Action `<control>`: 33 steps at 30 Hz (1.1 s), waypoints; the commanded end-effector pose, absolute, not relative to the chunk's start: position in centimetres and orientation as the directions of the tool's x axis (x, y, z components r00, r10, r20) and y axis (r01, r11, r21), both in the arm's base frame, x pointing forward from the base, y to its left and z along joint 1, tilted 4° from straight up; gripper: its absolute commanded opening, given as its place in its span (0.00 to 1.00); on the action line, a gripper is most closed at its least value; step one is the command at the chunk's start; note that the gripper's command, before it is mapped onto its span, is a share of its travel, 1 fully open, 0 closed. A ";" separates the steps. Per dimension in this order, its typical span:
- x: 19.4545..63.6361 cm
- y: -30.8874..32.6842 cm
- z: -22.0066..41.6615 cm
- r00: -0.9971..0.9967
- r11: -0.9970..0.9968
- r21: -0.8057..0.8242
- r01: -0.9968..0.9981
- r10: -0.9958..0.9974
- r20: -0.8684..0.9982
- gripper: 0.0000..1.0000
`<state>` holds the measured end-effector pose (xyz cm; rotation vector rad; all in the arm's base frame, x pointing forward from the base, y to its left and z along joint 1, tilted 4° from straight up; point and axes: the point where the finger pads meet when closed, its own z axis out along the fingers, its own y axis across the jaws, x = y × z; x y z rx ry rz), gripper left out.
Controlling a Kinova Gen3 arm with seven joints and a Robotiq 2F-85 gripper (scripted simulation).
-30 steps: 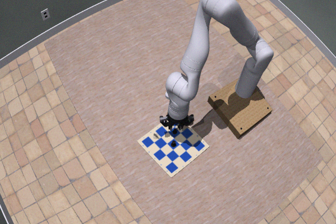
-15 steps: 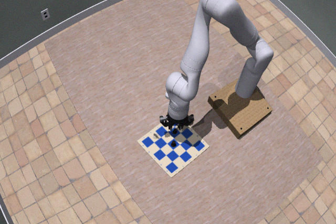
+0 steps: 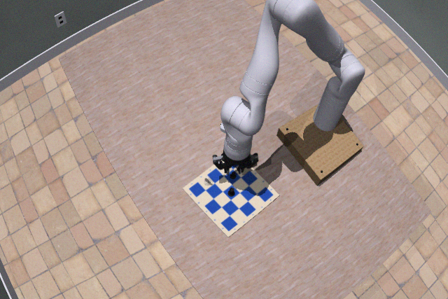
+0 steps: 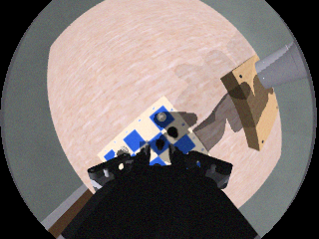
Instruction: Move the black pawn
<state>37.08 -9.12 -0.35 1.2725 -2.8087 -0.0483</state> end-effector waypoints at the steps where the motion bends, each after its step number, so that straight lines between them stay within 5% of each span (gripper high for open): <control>1: 37.0 -9.1 -0.7 -0.658 0.659 0.054 -0.750 -0.752 0.040 0.34; 33: 36.8 -9.1 -3.4 -0.658 0.659 0.054 -0.750 -0.752 0.040 0.34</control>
